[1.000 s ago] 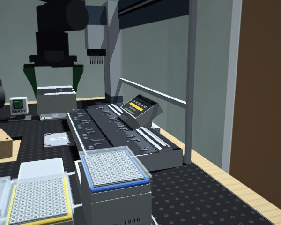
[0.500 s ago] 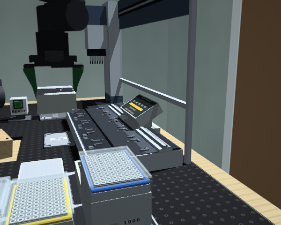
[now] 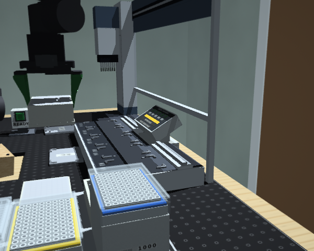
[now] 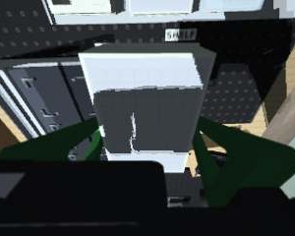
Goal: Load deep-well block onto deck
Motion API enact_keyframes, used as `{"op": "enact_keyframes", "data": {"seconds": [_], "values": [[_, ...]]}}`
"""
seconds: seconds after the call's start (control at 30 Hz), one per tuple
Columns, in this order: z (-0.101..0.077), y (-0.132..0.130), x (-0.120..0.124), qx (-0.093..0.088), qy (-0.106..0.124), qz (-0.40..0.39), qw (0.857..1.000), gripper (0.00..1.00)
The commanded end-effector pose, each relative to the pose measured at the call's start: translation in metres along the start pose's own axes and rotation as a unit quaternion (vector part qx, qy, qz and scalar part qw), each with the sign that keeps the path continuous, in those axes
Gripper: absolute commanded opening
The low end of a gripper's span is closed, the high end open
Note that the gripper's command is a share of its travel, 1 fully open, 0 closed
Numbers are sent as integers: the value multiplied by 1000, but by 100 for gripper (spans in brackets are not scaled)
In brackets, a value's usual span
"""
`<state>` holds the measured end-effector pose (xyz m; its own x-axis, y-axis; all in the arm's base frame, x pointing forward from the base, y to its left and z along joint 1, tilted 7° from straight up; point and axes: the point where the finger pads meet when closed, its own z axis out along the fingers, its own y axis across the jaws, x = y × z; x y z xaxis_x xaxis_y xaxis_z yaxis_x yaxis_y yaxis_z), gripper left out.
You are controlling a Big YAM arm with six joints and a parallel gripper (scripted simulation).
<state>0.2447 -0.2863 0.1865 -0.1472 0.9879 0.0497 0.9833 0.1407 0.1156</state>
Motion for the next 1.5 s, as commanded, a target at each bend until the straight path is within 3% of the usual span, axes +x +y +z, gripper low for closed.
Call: {"op": "enact_keyframes", "data": {"seconds": [0.0, 1.0, 1.07, 1.1, 1.27, 1.47], "values": [[-15, -14, -2, -8, -15, -9, 1000, 0], [-13, -154, -5, -2, -15, -9, 1000, 0], [-13, -154, -5, -2, -15, -9, 1000, 0], [-22, -156, -14, -4, -30, -11, 999, 0], [-9, -184, -7, -1, -12, -8, 1000, 0], [-9, -215, -14, -1, -12, -8, 1000, 0]]}}
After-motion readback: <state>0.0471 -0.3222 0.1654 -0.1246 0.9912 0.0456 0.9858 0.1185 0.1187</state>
